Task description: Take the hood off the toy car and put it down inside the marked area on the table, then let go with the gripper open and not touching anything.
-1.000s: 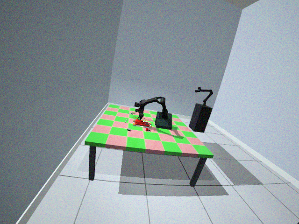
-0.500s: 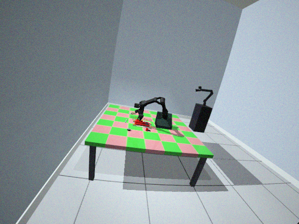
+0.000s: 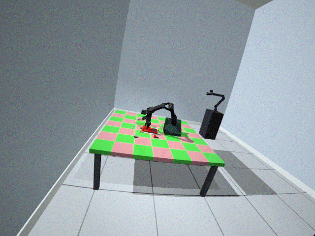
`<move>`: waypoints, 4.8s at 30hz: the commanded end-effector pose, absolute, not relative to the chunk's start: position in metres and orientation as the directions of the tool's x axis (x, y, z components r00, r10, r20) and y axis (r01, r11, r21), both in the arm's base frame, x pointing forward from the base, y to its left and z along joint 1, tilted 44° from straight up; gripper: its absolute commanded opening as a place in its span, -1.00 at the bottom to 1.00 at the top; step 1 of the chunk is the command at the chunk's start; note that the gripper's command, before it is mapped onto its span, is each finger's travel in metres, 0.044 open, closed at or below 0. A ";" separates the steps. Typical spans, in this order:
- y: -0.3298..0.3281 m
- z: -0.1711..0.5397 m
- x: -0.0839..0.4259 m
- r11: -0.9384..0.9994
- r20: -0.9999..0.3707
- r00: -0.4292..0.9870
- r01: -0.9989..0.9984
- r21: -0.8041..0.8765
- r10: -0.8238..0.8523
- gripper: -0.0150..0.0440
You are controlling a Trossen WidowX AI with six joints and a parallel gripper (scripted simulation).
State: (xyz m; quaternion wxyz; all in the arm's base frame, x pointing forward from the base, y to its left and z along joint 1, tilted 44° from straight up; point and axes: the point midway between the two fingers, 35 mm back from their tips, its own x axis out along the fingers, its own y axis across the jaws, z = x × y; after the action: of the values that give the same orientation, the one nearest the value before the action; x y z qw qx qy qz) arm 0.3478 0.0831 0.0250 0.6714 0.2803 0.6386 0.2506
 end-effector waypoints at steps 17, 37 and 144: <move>0.089 0.018 0.349 0.717 -0.717 0.061 0.024 0.697 0.695 1.00; 0.096 0.011 0.349 0.716 -0.716 0.061 0.024 0.697 0.695 1.00; -0.104 -0.080 0.306 0.728 -0.728 0.059 0.024 0.685 0.683 -0.49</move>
State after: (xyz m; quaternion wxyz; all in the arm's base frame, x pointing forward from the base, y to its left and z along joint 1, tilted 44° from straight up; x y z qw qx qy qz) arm 0.3113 -0.0933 -0.0712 0.6726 0.2774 0.6415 0.2432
